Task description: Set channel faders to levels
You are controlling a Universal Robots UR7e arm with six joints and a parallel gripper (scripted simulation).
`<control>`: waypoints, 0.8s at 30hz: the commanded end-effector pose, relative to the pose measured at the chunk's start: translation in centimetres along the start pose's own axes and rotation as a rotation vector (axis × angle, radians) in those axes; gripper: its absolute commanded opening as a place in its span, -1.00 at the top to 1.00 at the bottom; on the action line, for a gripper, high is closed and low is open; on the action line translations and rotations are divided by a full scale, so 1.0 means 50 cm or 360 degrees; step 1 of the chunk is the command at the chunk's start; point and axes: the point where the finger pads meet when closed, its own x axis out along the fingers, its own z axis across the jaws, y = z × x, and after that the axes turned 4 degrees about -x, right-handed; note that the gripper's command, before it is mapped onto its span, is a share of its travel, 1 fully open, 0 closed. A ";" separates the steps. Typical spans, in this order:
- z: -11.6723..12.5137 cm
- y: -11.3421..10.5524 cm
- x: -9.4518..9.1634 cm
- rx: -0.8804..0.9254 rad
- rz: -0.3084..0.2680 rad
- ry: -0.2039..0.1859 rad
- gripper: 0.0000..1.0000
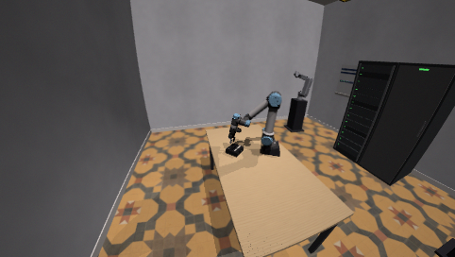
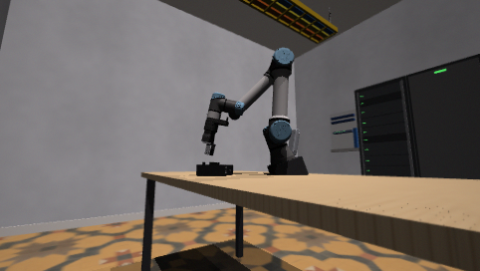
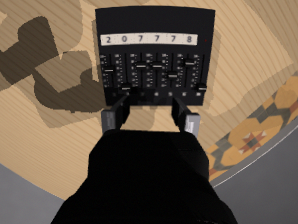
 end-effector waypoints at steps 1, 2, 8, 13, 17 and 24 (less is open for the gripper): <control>0.001 -0.001 -0.001 0.0008 -0.0001 -0.0001 -1.00; 0.001 -0.001 -0.001 0.0014 -0.0001 -0.0001 -1.00; 0.003 0.001 -0.004 0.0088 0.0006 0.0000 -1.00; 0.006 0.004 -0.009 0.0208 0.0018 0.0002 -1.00; 0.008 0.005 -0.012 0.0272 0.0024 0.0003 -1.00; 0.016 0.011 -0.025 0.0568 0.0052 0.0012 -1.00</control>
